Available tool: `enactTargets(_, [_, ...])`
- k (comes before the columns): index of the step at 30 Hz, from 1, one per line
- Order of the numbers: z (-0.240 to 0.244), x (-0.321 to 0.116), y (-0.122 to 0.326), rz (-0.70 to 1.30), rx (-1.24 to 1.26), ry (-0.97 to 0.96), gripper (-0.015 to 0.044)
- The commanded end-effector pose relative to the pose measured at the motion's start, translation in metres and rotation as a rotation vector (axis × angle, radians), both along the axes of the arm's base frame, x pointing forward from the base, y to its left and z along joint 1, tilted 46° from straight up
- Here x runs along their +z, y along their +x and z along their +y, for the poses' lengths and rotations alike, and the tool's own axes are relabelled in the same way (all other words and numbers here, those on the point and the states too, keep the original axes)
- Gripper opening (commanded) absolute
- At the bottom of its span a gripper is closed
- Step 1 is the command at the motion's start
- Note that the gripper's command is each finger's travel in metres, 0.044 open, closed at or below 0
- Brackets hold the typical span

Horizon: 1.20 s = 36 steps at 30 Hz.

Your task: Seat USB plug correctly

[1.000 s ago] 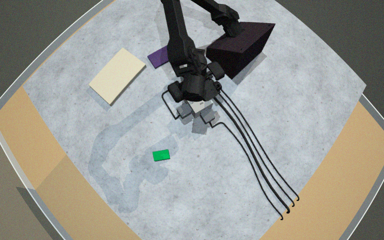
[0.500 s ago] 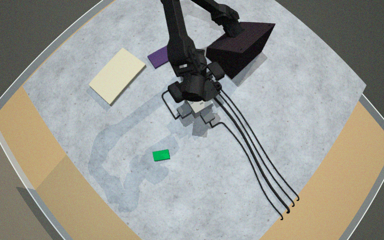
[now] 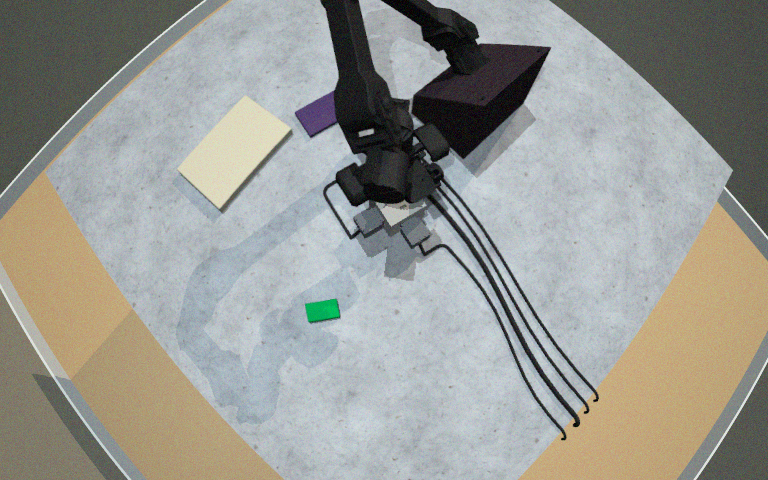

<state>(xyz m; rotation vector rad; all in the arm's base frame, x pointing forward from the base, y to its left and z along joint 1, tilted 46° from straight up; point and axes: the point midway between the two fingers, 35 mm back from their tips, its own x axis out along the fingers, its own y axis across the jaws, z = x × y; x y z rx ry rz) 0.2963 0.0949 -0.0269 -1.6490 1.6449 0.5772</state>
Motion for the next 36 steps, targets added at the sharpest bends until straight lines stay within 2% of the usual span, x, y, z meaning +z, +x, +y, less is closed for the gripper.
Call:
enactTargets(1, [-0.0001, -0.0009, -0.0002, 0.003, 0.0, 0.004, 0.0])
enactTargets(36, [-0.0032, -0.0039, 0.0001, 0.003, 0.0, 0.004, 0.0])
